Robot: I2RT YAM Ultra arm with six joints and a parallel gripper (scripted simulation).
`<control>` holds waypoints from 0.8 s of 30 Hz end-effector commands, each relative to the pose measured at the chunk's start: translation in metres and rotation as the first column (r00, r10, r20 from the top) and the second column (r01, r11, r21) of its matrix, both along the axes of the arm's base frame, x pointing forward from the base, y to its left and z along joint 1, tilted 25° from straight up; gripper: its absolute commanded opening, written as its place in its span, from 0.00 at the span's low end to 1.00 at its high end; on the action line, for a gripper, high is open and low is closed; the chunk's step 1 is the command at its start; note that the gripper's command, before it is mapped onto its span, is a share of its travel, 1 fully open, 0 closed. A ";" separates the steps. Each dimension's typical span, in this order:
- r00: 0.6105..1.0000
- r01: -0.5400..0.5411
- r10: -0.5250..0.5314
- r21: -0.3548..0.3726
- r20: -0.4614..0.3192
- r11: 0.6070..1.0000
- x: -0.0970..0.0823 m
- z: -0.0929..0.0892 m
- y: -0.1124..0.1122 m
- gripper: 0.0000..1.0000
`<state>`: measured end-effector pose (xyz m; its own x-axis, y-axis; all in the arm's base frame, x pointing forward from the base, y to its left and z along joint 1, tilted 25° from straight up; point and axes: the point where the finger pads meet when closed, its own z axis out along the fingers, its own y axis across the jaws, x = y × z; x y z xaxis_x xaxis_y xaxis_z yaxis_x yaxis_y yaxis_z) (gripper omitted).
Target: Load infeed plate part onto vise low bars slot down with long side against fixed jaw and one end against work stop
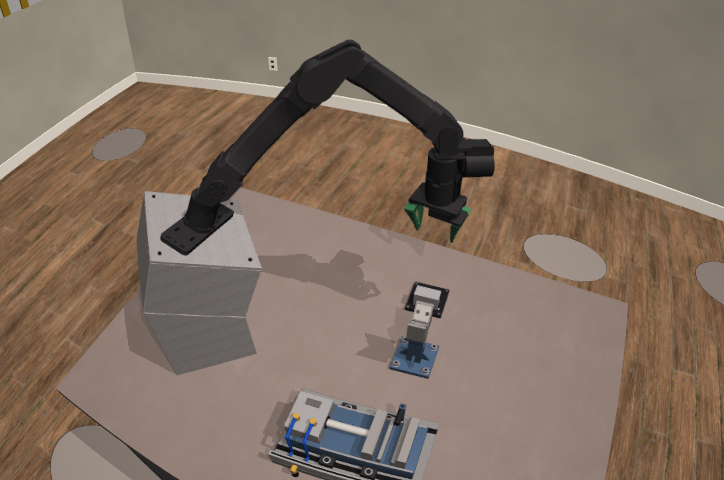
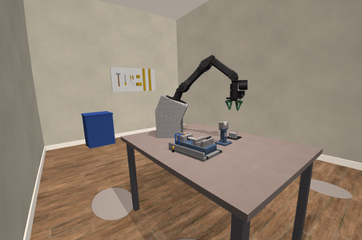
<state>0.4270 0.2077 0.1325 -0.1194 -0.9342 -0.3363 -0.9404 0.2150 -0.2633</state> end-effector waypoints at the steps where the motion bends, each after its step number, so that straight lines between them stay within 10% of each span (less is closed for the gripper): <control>1: 0.999 -0.039 0.040 -0.012 0.013 0.999 -0.003 0.001 0.001 0.81; 24: 0.989 -0.141 0.144 -0.051 0.041 0.989 -0.003 0.001 0.001 0.81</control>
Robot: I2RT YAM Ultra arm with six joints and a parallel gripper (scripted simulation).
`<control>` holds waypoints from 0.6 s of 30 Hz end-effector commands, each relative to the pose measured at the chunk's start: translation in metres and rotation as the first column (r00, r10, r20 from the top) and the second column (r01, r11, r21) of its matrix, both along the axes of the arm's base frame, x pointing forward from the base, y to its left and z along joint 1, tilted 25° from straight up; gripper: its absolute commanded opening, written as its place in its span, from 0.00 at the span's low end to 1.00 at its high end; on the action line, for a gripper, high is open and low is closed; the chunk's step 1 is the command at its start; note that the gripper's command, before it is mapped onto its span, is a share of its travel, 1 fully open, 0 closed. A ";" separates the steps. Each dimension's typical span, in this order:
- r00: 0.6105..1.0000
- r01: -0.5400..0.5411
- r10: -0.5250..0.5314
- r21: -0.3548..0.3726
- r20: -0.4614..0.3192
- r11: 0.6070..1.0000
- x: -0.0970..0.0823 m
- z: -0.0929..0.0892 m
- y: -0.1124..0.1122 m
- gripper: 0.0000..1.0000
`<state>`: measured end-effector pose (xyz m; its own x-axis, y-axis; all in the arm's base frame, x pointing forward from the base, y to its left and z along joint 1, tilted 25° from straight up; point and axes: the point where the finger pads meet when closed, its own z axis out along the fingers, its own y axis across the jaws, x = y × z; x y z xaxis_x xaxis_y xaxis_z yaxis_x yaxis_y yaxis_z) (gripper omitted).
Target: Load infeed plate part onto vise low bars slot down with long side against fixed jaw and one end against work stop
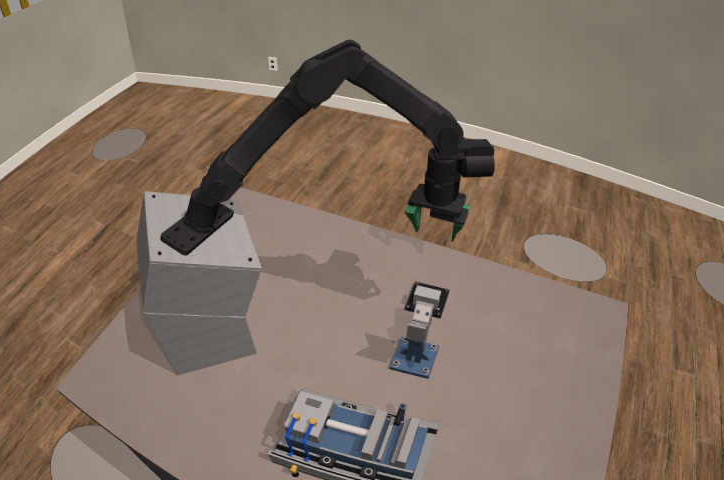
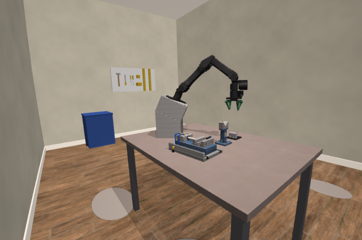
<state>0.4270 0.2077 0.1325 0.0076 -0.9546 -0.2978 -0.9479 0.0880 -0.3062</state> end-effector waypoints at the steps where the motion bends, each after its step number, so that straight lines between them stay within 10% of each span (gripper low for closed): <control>1: 1.000 -0.024 0.024 -0.006 0.007 1.000 -0.004 0.001 0.001 0.81; 18: 0.999 -0.038 0.038 -0.011 0.011 0.999 -0.004 0.001 0.001 0.81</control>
